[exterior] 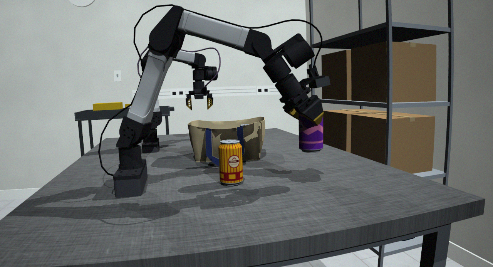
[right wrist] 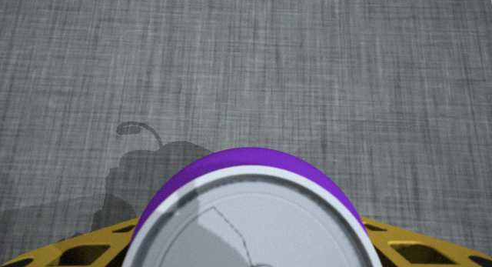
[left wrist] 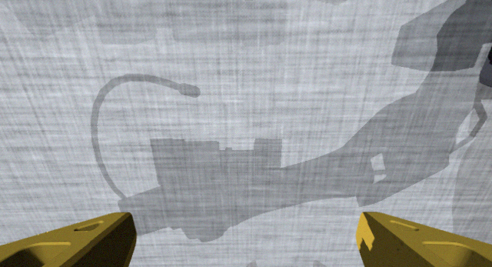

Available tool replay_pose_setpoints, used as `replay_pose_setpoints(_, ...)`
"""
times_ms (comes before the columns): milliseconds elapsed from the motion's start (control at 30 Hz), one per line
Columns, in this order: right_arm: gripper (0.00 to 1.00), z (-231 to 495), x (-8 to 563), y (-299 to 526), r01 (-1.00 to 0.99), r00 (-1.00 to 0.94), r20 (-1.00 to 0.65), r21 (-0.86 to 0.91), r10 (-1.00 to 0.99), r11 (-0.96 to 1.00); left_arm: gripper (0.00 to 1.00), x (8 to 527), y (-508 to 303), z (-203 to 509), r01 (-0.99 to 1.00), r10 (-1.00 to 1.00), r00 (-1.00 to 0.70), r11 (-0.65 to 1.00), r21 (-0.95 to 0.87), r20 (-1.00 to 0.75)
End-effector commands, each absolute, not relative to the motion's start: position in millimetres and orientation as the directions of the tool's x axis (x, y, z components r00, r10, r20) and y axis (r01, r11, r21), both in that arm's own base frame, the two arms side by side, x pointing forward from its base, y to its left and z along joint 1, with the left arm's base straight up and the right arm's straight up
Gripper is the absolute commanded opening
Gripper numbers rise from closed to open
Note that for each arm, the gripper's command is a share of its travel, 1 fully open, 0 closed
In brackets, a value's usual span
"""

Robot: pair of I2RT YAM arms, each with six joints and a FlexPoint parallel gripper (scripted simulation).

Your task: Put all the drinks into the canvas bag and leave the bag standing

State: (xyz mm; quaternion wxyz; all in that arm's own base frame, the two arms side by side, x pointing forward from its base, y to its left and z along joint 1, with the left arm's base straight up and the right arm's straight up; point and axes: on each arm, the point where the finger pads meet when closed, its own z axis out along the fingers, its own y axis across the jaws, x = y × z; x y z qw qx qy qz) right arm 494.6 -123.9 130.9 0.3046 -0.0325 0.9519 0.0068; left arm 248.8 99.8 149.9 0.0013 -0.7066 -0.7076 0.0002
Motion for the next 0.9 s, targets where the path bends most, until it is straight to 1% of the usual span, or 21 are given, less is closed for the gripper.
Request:
replay_pose_setpoints(0, 0.67, 201, 509, -123, -0.080, -0.715, -0.693, -0.056, -0.097, 0.995, 0.86, 255, 100, 152, 1.000, 1.000, -0.001, 0.001, 0.014, 0.014)
replay_pose_setpoints(200, 0.67, 214, 513, -124, -0.077, -0.692, -0.715, -0.068, -0.103, 0.995, 0.86, 255, 100, 152, 1.000, 1.000, -0.001, 0.001, 0.014, 0.014)
replay_pose_setpoints(233, 0.67, 211, 505, -122, -0.079, -0.721, -0.686, -0.051, -0.092, 0.996, 0.86, 255, 100, 152, 1.000, 1.000, -0.001, 0.001, 0.014, 0.014)
replay_pose_setpoints(333, 0.67, 223, 512, -123, -0.080, -0.687, -0.719, -0.071, -0.106, 0.994, 0.86, 255, 100, 152, 1.000, 1.000, -0.001, 0.001, 0.014, 0.014)
replay_pose_setpoints(867, 0.67, 221, 513, -122, -0.077, -0.676, -0.729, -0.073, -0.106, 0.994, 0.86, 255, 100, 152, 1.000, 1.000, -0.001, 0.001, 0.014, 0.014)
